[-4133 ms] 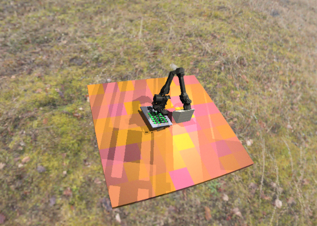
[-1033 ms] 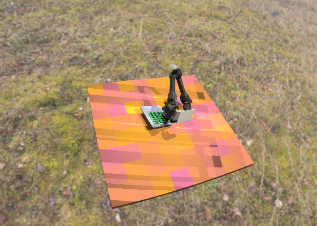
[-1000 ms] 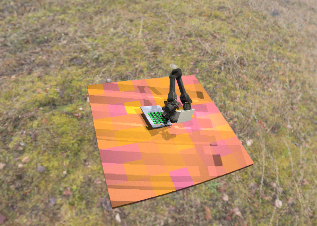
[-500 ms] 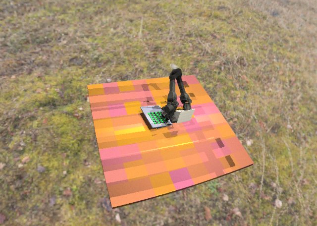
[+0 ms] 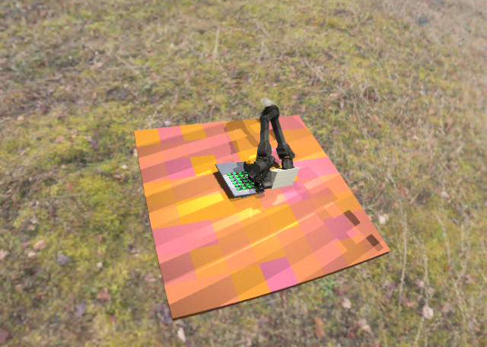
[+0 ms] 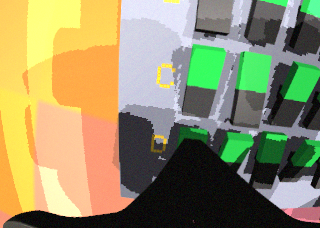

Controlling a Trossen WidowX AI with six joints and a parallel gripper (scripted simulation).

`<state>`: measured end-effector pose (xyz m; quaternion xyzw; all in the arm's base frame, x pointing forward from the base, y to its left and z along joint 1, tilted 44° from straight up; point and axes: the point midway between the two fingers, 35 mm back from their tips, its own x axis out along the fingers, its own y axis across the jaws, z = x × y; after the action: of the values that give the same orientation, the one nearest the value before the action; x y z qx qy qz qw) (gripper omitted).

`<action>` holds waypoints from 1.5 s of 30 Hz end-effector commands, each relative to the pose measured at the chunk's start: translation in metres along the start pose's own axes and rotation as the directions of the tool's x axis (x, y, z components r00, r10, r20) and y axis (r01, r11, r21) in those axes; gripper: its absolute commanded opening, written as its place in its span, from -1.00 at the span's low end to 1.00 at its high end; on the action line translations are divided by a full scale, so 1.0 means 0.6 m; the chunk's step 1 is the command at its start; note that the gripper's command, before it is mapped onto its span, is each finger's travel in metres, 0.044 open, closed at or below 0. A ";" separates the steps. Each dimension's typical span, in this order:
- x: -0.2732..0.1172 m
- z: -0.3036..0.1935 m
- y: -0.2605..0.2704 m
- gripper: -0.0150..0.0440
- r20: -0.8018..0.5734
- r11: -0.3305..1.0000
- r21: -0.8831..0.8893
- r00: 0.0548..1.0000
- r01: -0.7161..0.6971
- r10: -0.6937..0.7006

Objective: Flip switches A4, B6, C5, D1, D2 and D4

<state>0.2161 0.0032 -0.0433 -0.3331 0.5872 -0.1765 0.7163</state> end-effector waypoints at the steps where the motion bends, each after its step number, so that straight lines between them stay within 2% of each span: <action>1: 0.001 0.000 -0.001 -0.49 0.001 1.000 -0.003 1.000 0.003 -0.003; 27: 0.007 0.000 -0.001 -0.49 0.001 1.000 -0.003 1.000 0.003 -0.003; 29: -0.007 0.001 0.001 -0.49 0.004 1.000 -0.001 1.000 -0.001 0.001; 34: -0.098 -0.003 0.001 -0.49 0.026 1.000 -0.003 1.000 0.000 0.000; 40: -0.102 -0.004 -0.002 -0.49 0.027 1.000 -0.003 1.000 0.000 0.000; 45: -0.102 -0.004 -0.039 -0.49 0.026 1.000 -0.004 1.000 0.002 -0.001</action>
<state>0.2020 0.0332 0.0086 -0.3352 0.5777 -0.1698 0.7246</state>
